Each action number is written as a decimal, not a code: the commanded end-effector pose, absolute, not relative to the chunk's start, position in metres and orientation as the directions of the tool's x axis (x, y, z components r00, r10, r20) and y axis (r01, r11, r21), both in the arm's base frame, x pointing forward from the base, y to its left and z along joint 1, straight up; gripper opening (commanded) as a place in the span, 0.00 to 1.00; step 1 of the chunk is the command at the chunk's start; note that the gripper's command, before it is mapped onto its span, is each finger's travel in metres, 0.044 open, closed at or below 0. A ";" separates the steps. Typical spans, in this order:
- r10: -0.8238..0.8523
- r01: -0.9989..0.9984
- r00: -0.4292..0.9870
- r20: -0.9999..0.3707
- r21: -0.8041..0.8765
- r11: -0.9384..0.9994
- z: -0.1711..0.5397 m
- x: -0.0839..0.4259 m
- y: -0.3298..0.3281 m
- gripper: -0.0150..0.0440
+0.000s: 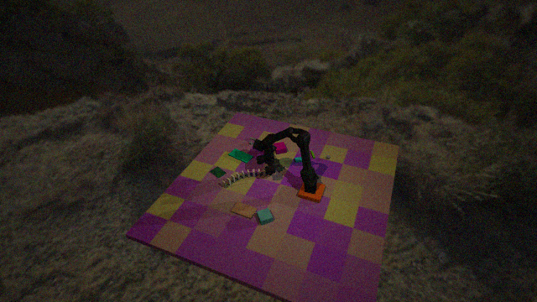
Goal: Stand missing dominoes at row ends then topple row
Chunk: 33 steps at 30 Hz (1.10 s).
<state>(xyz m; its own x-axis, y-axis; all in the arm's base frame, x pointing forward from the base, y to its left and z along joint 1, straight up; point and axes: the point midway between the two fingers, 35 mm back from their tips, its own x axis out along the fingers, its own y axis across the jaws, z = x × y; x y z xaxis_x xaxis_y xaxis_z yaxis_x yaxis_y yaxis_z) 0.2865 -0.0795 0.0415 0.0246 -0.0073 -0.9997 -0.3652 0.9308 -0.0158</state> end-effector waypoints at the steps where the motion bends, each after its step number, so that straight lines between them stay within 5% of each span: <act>1: -0.006 -0.369 0.027 -1.000 -0.015 0.929 0.041 0.287 -0.079 0.97; 16: -0.007 -0.365 0.025 -1.000 -0.016 0.931 0.172 0.283 -0.079 1.00; 33: -0.013 -0.504 0.026 -1.000 -0.025 0.863 0.098 0.283 -0.158 1.00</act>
<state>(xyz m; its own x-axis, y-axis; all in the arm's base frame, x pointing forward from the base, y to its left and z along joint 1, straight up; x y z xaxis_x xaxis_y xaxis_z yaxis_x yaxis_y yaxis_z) 0.2804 -0.1537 0.0993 0.0071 -0.0034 -1.0000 -0.4799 0.8773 -0.0064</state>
